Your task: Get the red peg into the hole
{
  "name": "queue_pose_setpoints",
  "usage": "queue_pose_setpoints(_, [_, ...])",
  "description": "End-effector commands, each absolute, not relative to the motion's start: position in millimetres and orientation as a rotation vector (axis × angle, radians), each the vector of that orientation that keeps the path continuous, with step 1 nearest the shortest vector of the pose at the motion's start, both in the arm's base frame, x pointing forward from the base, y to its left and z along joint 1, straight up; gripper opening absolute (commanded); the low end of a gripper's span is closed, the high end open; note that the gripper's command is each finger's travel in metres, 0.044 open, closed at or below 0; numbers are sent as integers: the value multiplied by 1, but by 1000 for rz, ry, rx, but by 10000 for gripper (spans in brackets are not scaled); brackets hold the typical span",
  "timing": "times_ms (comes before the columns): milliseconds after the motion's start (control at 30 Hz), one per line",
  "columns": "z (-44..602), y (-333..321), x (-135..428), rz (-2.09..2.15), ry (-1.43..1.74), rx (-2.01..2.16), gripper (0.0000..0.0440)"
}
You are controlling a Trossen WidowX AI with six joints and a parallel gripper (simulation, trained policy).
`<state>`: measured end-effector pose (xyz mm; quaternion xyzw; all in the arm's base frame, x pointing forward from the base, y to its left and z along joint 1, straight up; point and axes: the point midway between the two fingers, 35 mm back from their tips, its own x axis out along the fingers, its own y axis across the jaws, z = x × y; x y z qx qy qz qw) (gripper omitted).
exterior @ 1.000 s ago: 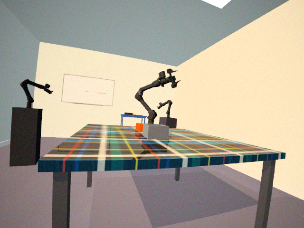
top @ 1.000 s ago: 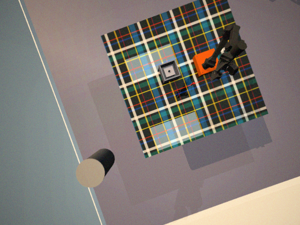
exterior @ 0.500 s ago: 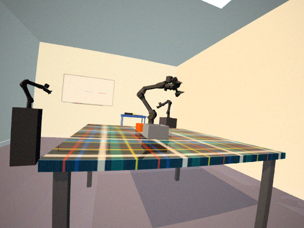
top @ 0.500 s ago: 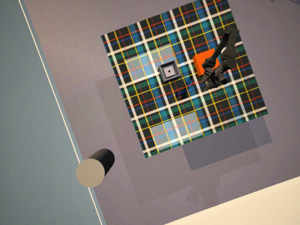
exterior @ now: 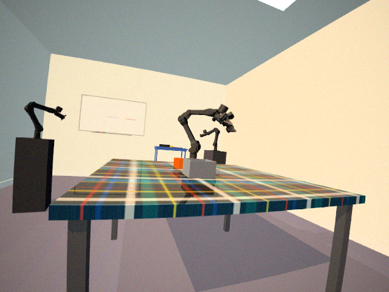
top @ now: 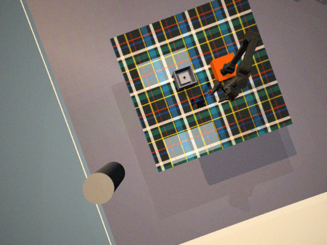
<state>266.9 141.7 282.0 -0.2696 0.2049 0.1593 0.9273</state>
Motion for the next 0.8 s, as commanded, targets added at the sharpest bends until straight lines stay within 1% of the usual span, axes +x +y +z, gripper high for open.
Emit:
queue_pose_setpoints(0, [248, 140, 265, 301, 558, -466, 440])
queue_pose_setpoints(367, [187, 125, 253, 150, 847, -236, 440])
queue_pose_setpoints(767, [135, 100, 230, -112, 1114, -7, 440])
